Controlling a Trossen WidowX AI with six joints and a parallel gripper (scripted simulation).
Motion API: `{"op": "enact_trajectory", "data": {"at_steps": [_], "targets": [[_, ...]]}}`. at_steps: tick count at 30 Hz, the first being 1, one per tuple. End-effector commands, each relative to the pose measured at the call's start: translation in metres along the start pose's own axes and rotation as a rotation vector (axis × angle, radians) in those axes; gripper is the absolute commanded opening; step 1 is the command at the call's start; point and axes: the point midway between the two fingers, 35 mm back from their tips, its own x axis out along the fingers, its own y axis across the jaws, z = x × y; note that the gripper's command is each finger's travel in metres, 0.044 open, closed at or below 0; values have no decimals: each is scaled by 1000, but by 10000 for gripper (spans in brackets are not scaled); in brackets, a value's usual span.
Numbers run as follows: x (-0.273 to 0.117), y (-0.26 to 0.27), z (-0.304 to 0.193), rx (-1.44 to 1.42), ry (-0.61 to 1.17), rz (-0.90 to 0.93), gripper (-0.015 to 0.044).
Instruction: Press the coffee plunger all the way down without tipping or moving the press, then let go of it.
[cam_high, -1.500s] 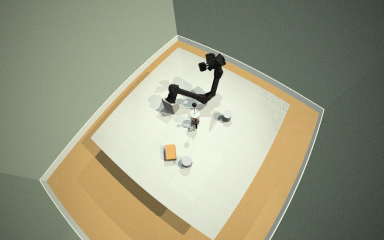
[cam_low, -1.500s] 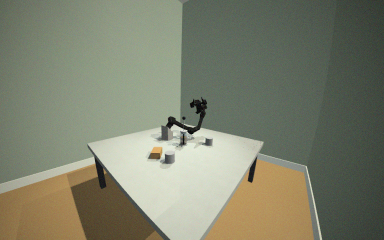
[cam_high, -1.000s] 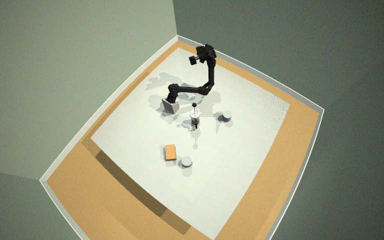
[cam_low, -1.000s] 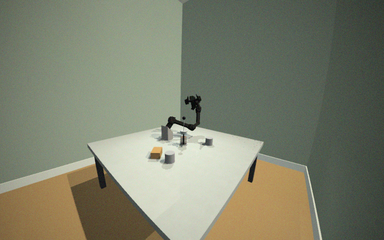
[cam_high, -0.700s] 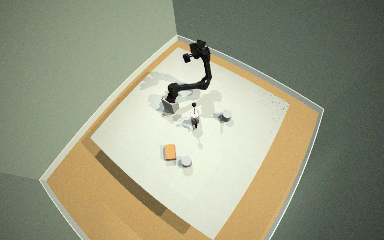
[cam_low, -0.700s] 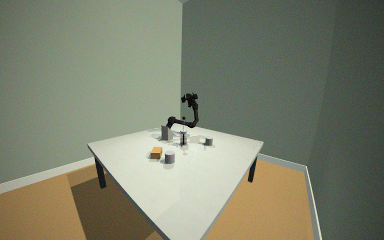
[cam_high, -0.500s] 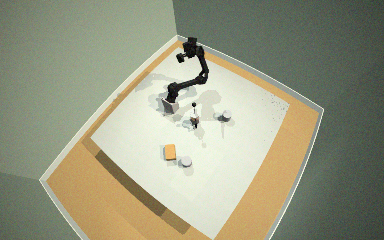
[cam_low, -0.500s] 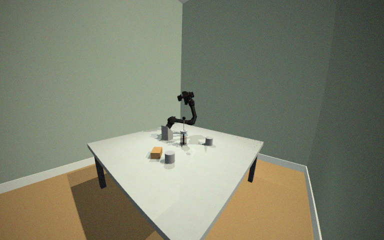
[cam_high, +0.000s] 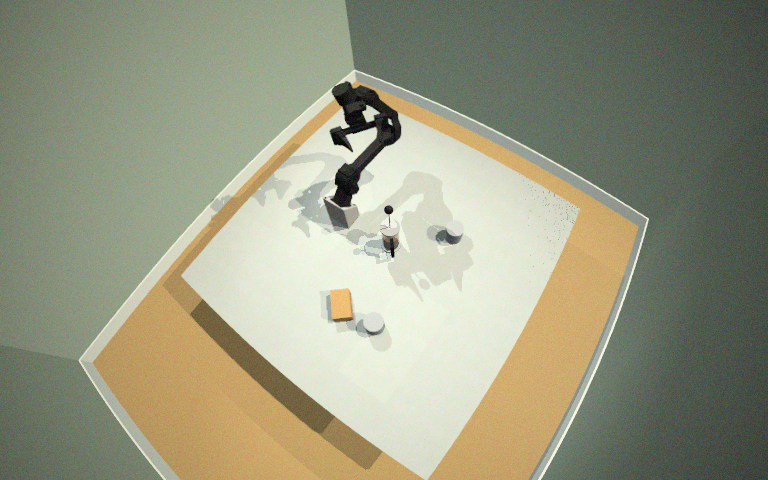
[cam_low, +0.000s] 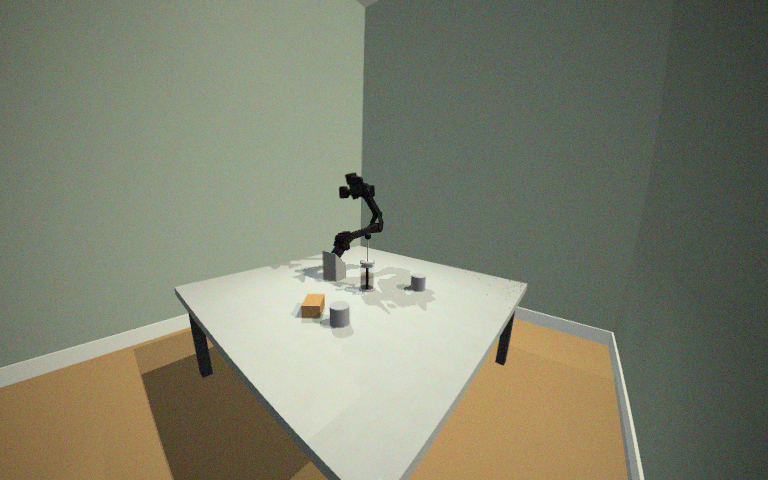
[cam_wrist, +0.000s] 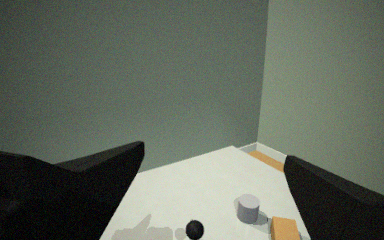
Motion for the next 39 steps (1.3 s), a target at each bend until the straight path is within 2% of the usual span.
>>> {"op": "enact_trajectory", "data": {"at_steps": [1,7,13,17,24,39], "targets": [[56,-15,-40,-111,298,265,440],[87,-16,-74,-190,447,485,440],[107,-14,-102,-263,513,668,440],[108,-15,-111,-264,514,670,440],[109,-22,-160,-262,514,661,440],[119,-19,-169,-265,520,647,440]]}}
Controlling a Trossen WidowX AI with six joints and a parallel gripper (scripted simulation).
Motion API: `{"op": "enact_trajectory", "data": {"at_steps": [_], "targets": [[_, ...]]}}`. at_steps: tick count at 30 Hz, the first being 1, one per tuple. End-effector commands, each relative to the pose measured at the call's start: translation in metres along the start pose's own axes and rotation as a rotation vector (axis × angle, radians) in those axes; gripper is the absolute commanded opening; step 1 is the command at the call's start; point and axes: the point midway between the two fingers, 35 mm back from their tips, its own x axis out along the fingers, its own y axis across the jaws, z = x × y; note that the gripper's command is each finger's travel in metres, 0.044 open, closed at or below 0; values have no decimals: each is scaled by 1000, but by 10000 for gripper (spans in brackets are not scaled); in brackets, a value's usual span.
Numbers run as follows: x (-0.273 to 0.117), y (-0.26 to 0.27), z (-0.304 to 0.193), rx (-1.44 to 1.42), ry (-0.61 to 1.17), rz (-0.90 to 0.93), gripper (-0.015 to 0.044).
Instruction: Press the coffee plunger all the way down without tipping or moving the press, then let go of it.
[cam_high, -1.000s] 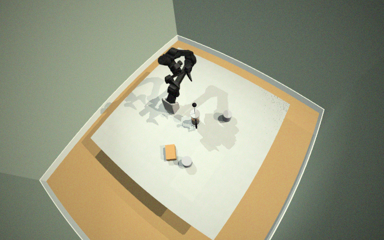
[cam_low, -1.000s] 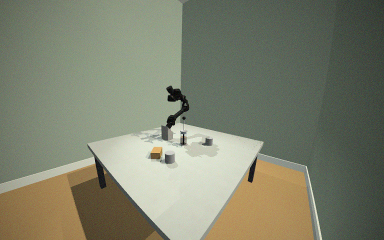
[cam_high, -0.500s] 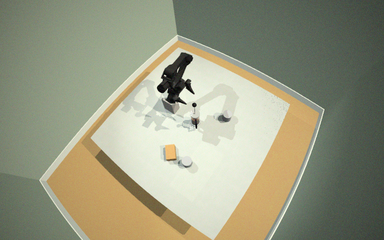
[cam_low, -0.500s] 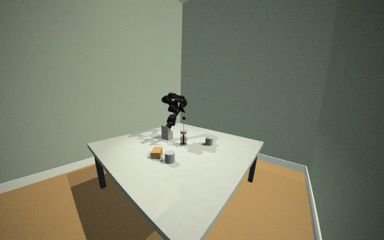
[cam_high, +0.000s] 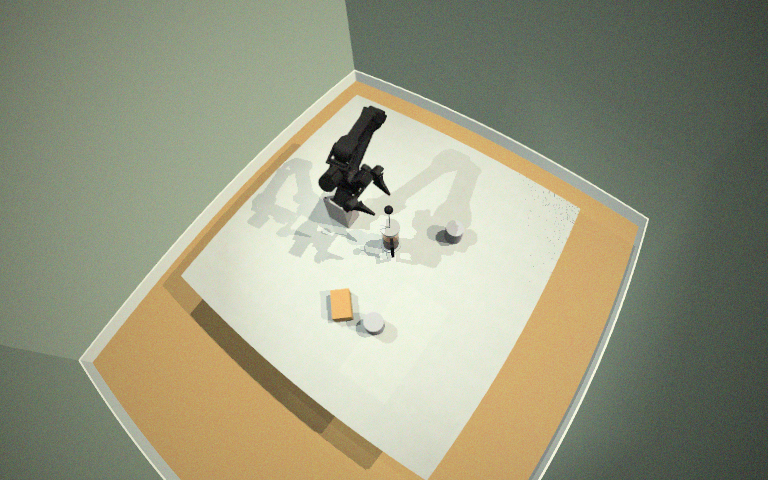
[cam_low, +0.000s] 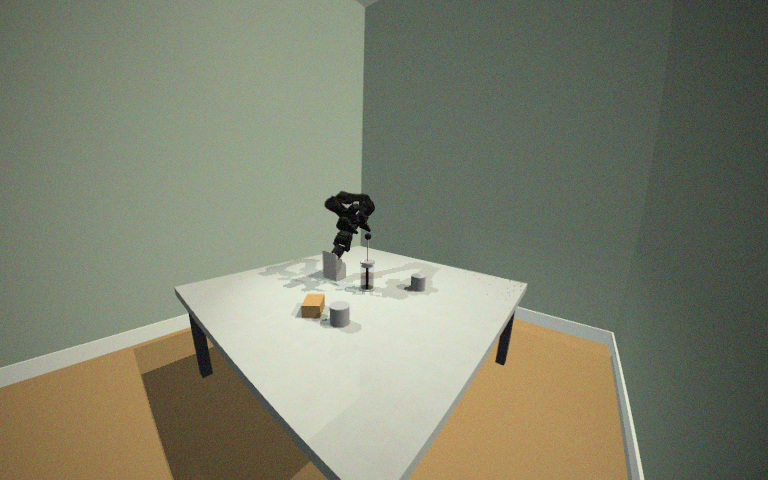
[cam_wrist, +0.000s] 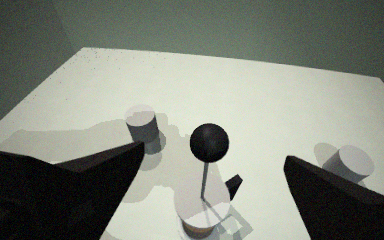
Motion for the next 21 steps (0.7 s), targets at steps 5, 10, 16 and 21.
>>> {"op": "enact_trajectory", "data": {"at_steps": [5,10,16,21], "targets": [[14,-1,-2,7,0,-5,440],[21,0,-1,8,-3,-5,440],[31,2,0,9,-8,1,440],[33,3,1,9,-10,4,387]]}}
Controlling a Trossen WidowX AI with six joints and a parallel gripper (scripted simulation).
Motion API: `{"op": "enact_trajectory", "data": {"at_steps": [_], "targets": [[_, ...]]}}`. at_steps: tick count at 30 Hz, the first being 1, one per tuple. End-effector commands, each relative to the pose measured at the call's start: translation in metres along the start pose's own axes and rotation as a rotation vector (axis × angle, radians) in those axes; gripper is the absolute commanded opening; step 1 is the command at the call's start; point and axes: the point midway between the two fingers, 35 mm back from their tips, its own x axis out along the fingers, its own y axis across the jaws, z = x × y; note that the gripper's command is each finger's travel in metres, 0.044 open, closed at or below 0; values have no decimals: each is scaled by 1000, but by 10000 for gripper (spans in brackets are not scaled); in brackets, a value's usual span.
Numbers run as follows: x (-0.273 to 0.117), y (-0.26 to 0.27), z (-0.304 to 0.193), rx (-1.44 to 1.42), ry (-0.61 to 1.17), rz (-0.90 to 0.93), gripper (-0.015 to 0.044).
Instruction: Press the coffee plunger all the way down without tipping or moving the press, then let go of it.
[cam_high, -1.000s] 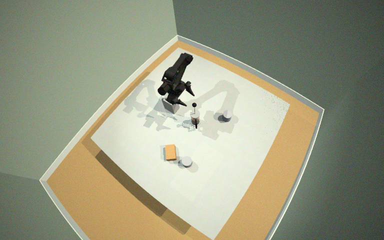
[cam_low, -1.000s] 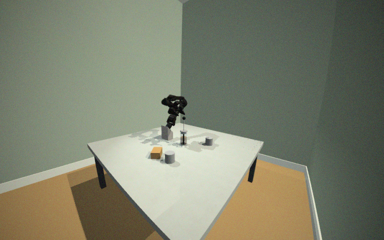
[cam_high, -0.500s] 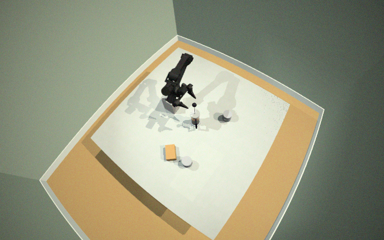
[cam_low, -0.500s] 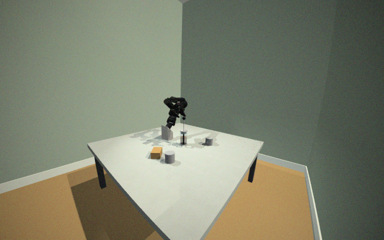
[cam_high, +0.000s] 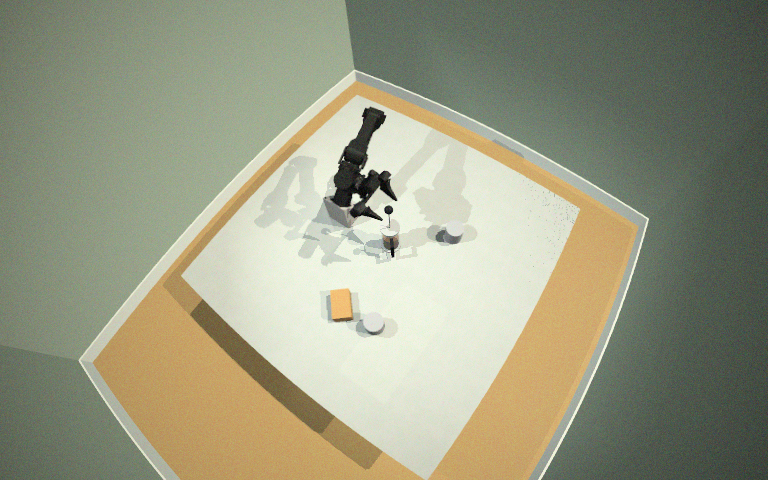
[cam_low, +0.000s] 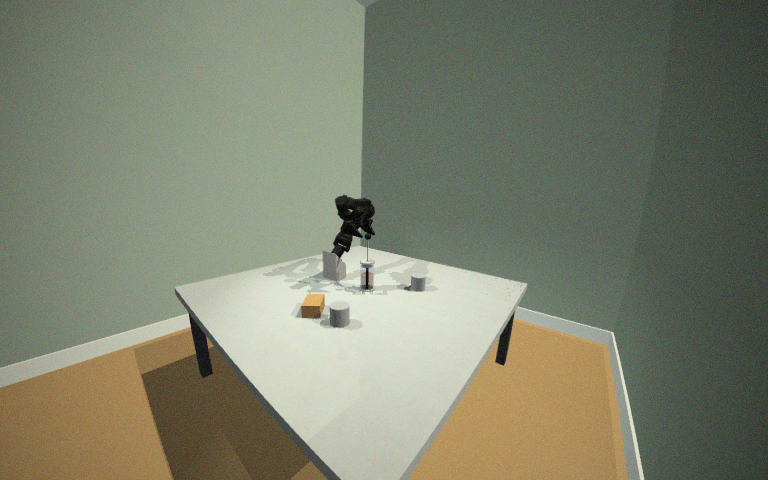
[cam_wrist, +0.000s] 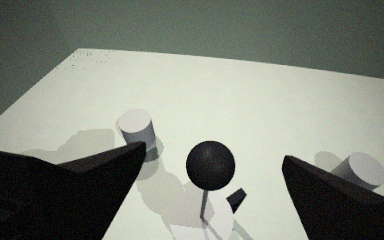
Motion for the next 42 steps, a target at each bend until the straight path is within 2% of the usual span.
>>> {"op": "enact_trajectory", "data": {"at_steps": [1,10,42], "targets": [[2,1,-1,7,-4,6,361],[2,1,-1,7,-4,6,125],[22,-5,-26,5,11,-3,122]]}}
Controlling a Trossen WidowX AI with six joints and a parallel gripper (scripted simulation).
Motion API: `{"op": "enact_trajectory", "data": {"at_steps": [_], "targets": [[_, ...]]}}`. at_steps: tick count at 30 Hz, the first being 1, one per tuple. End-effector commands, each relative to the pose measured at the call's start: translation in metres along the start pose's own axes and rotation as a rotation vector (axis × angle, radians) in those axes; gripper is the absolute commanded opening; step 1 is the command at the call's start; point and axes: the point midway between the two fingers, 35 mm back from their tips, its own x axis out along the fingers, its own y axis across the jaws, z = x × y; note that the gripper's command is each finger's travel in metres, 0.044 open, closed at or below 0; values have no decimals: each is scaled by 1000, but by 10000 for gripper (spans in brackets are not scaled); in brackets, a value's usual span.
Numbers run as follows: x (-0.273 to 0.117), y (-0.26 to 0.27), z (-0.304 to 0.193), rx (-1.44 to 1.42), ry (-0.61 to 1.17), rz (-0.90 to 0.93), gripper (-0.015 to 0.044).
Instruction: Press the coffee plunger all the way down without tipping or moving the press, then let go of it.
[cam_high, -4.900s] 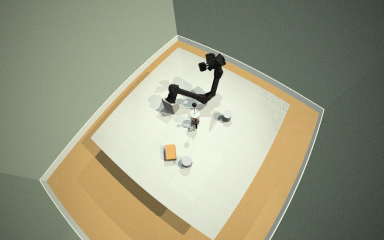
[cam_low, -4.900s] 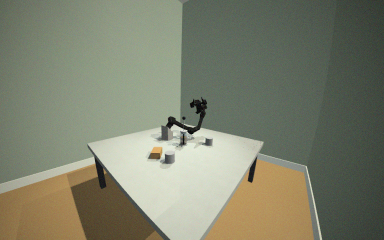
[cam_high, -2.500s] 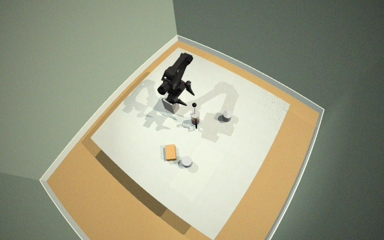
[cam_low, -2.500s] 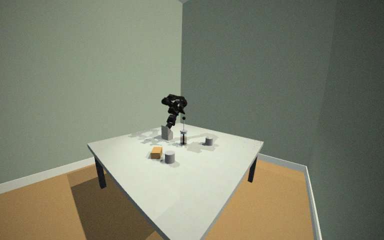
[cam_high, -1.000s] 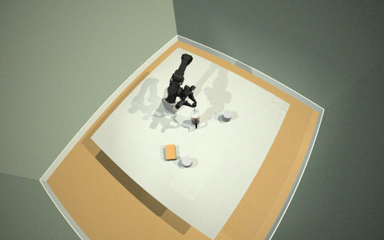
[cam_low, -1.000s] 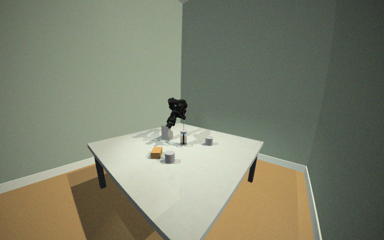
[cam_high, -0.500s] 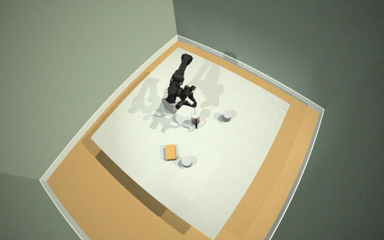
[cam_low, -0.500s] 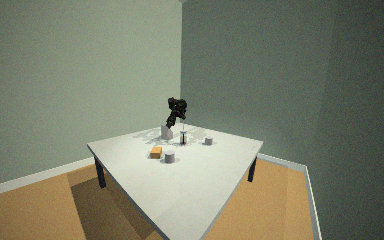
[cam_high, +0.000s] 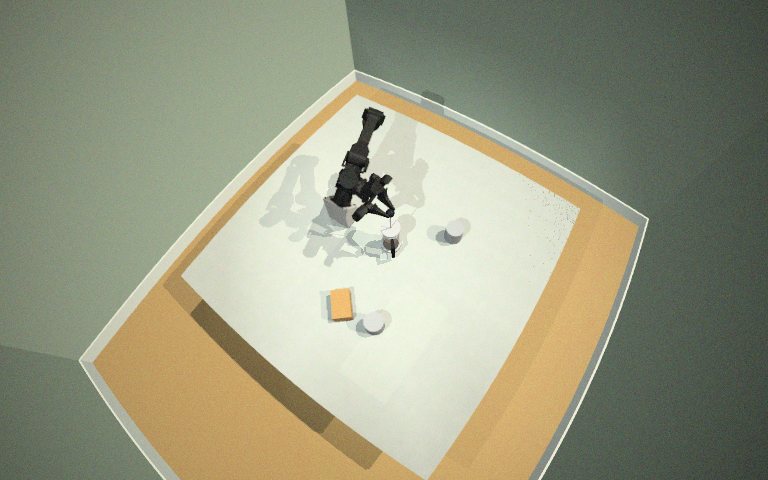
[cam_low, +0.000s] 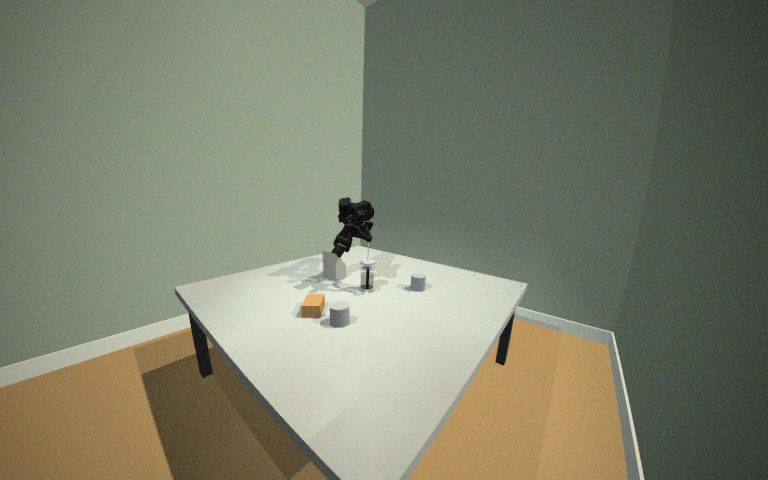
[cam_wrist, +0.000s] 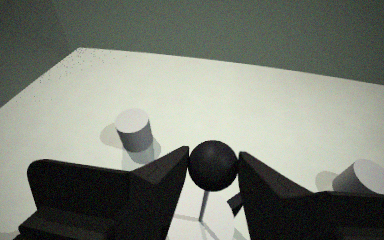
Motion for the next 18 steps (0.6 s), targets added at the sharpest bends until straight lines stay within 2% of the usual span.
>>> {"op": "enact_trajectory", "data": {"at_steps": [1,18], "targets": [[8,-3,-18,22,36,-13,122],[25,-6,-41,22,38,-17,122]]}}
